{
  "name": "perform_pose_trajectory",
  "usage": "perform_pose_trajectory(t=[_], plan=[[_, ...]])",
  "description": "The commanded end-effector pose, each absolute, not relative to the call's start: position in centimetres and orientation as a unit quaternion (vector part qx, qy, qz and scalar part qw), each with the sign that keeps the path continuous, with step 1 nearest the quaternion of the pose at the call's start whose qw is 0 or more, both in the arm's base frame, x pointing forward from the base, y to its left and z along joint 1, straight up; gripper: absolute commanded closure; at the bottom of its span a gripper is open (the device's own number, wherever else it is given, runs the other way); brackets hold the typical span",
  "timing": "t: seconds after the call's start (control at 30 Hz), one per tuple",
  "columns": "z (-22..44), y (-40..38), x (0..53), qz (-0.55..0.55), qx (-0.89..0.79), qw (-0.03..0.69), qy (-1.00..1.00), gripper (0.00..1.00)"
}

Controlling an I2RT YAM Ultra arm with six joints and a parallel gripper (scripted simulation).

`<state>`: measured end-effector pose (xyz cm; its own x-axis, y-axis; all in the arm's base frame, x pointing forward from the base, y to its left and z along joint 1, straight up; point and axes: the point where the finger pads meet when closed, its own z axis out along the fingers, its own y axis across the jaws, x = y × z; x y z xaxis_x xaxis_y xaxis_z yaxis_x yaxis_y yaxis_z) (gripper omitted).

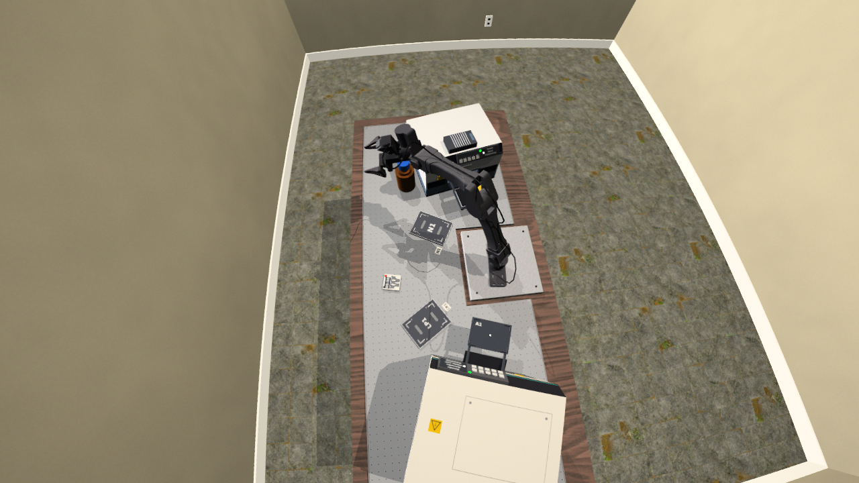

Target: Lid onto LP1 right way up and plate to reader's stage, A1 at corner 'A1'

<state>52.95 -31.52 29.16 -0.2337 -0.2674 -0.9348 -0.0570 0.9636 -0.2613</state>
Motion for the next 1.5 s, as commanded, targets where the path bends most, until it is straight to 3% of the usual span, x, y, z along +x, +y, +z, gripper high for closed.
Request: perform_pose_trajectory(t=[0.0,0.2,0.37,1.47], plan=[[31.3,-32.4,50.8,-0.136,-0.100,0.580,0.797,0.00],[27.5,-32.9,50.3,-0.118,-0.090,0.557,0.817,0.00],[30.4,-32.1,49.4,-0.152,-0.102,0.544,0.819,0.00],[25.3,-32.6,40.0,-0.196,-0.105,0.369,0.902,0.00]])
